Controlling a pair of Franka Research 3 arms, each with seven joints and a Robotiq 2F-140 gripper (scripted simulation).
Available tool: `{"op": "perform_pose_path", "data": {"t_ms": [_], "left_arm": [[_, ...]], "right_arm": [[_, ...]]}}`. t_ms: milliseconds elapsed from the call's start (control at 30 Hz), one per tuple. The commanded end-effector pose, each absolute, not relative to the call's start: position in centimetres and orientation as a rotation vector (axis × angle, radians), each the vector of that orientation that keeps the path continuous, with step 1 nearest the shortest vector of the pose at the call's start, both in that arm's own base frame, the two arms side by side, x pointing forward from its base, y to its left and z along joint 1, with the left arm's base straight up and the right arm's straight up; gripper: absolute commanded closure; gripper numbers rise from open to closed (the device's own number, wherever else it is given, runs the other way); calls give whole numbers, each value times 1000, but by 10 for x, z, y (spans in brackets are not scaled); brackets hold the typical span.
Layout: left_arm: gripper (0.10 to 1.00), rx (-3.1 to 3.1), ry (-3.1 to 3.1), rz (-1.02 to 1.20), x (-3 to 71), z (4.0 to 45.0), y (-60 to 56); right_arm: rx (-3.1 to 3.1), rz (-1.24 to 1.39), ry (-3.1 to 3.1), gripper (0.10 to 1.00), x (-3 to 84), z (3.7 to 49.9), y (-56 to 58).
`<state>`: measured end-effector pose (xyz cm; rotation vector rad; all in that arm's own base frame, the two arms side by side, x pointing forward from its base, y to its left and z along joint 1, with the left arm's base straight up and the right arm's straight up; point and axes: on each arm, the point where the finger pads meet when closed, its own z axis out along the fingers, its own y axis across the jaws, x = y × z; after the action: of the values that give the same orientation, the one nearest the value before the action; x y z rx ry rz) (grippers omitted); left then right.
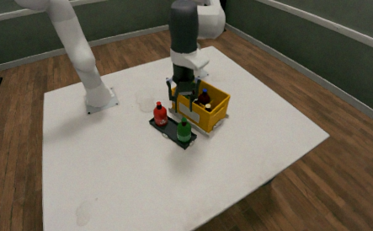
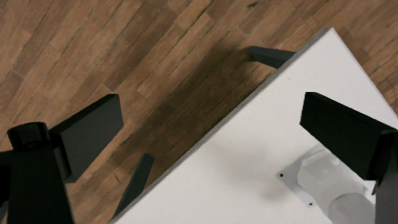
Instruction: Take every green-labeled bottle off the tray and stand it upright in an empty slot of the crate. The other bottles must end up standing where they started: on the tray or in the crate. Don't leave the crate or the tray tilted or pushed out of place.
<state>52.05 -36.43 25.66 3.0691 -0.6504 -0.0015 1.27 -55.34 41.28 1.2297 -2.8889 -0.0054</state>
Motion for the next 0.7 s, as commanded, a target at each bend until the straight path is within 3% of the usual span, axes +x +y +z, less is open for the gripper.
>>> {"op": "perform_pose_path", "data": {"t_ms": [0, 667], "left_arm": [[656, 3072, -657, 0, 522, 254, -362], [656, 3072, -657, 0, 522, 233, -362]], "right_arm": [[1236, 0, -2888, 98, 13, 413, -554], [1236, 0, -2888, 98, 13, 413, -554]]}}
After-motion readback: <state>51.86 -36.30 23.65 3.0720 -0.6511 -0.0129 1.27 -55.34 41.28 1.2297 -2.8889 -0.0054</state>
